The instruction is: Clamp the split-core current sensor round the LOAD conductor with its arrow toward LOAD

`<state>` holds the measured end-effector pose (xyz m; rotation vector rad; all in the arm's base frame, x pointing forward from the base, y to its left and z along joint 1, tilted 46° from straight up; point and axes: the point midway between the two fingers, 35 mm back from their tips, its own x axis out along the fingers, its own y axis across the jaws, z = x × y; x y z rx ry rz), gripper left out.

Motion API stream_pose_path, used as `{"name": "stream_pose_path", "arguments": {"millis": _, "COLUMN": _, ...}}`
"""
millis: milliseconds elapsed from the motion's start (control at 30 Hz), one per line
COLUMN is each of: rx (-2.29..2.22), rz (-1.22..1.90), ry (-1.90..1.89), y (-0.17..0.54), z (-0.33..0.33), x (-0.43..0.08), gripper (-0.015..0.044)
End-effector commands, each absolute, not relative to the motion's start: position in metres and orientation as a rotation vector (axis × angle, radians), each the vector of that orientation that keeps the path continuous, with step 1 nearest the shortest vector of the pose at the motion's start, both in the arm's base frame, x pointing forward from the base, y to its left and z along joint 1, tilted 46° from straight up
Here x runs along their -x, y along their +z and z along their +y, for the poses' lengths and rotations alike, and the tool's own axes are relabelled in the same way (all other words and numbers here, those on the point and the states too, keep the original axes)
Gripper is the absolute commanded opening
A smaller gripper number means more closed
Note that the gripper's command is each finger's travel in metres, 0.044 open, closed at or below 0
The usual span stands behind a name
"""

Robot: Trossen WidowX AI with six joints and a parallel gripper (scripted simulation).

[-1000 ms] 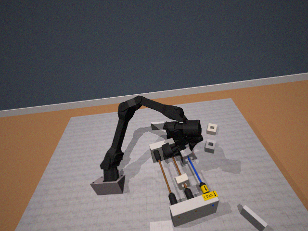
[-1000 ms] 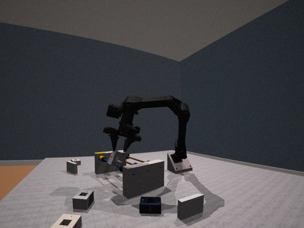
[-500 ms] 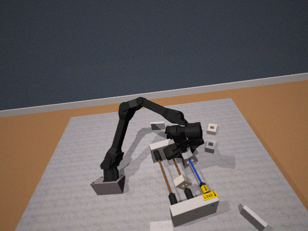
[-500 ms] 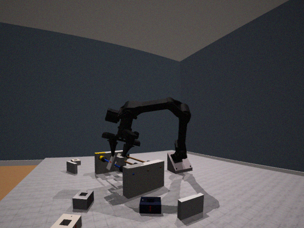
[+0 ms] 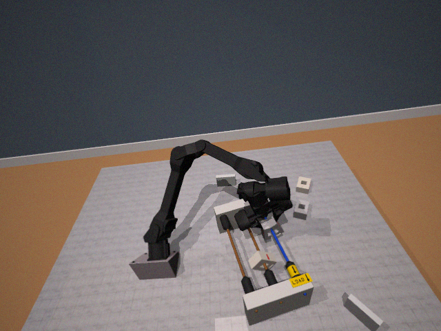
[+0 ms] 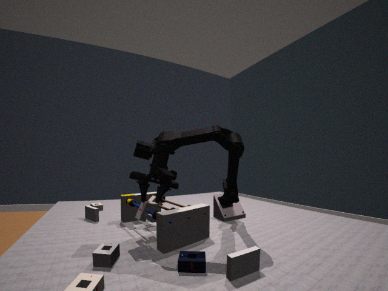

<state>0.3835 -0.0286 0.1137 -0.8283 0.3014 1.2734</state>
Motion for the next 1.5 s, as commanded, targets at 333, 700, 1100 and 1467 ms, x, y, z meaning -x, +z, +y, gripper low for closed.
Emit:
{"name": "stream_pose_path", "arguments": {"millis": 333, "rx": 0.829, "rz": 0.301, "ry": 1.274, "y": 0.1139, "z": -0.0287, "x": -0.3834, "gripper": 0.0000}}
{"name": "stream_pose_path", "arguments": {"millis": 700, "rx": 0.829, "rz": 0.301, "ry": 1.274, "y": 0.1139, "z": -0.0287, "x": -0.3834, "gripper": 0.0000}}
{"name": "stream_pose_path", "arguments": {"millis": 1100, "rx": 0.829, "rz": 0.301, "ry": 1.274, "y": 0.1139, "z": -0.0287, "x": -0.3834, "gripper": 0.0000}}
{"name": "stream_pose_path", "arguments": {"millis": 1467, "rx": 0.824, "rz": 0.332, "ry": 1.331, "y": 0.1145, "z": -0.0282, "x": -0.3891, "gripper": 0.0000}}
